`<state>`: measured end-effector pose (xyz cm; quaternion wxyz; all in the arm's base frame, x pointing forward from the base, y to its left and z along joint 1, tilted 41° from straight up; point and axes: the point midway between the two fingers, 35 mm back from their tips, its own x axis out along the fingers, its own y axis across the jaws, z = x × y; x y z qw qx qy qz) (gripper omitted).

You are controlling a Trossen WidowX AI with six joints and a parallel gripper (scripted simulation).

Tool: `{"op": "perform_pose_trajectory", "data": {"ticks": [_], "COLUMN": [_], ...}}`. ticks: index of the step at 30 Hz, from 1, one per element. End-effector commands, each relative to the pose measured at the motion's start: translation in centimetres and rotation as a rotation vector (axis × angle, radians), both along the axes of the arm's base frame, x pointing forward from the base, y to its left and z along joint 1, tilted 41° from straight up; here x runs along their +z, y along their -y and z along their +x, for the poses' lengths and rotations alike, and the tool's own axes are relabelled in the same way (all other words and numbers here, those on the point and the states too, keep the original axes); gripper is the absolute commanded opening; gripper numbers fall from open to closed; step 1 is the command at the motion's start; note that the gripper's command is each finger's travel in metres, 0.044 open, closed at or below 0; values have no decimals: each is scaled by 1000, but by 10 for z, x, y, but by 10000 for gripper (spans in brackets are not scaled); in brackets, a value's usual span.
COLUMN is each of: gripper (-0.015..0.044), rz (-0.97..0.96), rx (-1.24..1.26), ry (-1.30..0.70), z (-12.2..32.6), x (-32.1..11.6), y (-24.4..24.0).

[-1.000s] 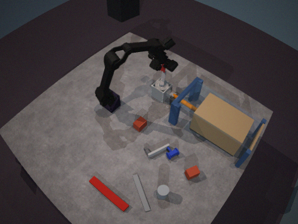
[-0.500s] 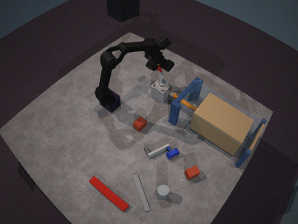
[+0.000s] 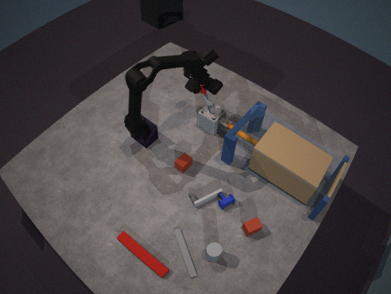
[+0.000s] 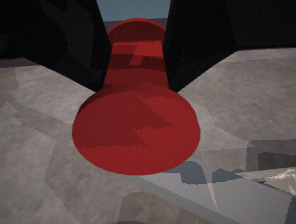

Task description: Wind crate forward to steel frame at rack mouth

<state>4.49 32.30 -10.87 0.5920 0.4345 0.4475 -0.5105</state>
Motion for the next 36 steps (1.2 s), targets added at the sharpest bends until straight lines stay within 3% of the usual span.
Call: {"op": "perform_pose_trajectory", "data": {"ticks": [1,36], "gripper": [0,0], "rz": [-37,-41], "rx": [-2,-2], "ry": [-5,-5], "z": [-5,-6], "x": [4,37], "y": [17,57]}}
